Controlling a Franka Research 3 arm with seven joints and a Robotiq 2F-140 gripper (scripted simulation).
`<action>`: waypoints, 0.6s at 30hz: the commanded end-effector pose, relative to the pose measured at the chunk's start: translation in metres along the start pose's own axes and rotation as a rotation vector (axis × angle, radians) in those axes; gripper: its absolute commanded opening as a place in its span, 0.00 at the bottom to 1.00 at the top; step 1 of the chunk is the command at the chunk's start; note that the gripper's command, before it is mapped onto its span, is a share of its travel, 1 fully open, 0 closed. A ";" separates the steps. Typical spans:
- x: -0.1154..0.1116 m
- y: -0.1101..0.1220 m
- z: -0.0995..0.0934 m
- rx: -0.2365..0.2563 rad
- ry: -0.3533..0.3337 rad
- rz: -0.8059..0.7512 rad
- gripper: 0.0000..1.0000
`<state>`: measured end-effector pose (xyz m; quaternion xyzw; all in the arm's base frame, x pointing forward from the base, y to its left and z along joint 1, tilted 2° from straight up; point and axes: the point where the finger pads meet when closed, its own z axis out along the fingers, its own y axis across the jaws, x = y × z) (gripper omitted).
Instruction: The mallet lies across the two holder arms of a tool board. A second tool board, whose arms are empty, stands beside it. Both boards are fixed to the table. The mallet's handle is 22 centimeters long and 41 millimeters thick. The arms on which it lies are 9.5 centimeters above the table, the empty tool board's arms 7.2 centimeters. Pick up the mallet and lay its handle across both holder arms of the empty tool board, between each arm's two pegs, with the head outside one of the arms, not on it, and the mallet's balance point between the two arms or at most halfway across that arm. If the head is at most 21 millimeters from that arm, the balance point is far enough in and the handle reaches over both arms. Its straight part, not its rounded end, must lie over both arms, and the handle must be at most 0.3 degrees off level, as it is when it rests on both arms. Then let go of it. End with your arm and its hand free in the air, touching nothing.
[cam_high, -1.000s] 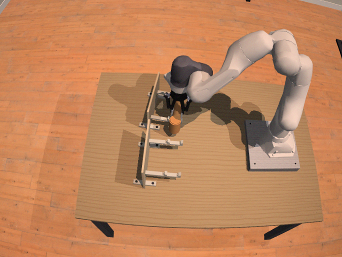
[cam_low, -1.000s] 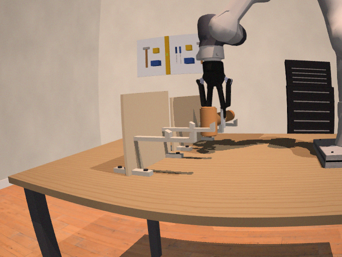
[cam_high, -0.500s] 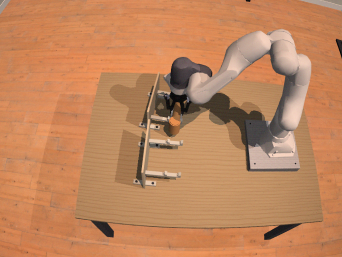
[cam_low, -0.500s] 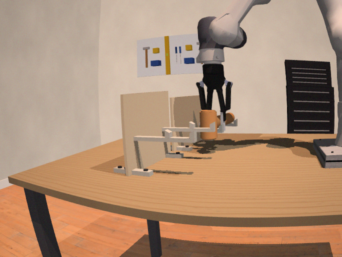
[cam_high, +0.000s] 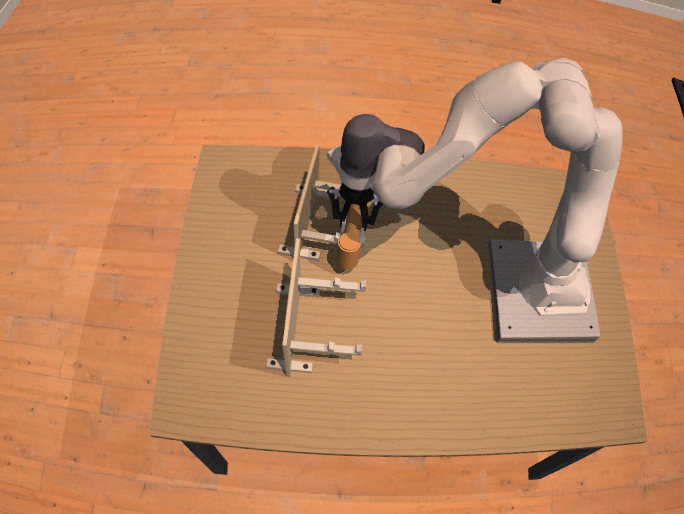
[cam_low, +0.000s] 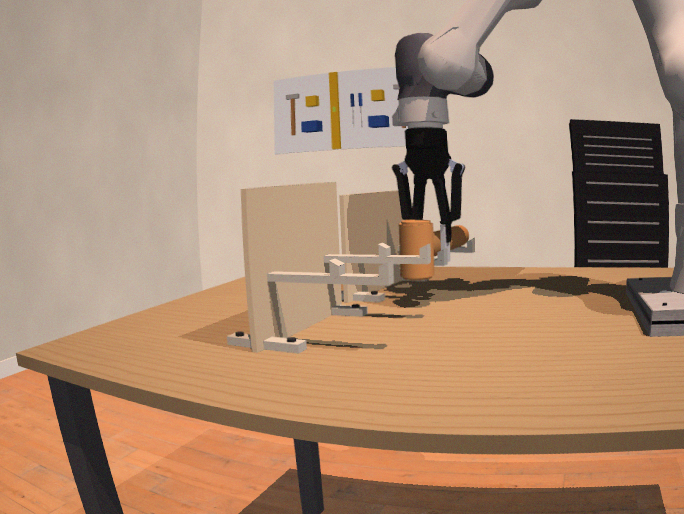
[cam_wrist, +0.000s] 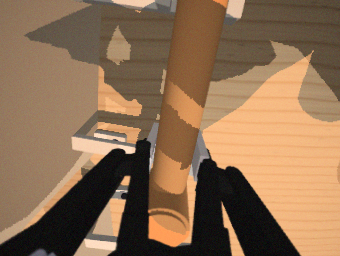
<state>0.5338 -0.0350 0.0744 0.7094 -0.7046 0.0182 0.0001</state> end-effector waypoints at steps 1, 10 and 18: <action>0.000 -0.002 0.000 0.004 0.002 0.004 0.00; 0.000 -0.002 0.000 0.004 0.002 0.004 0.00; 0.000 -0.002 0.000 0.004 0.002 0.004 1.00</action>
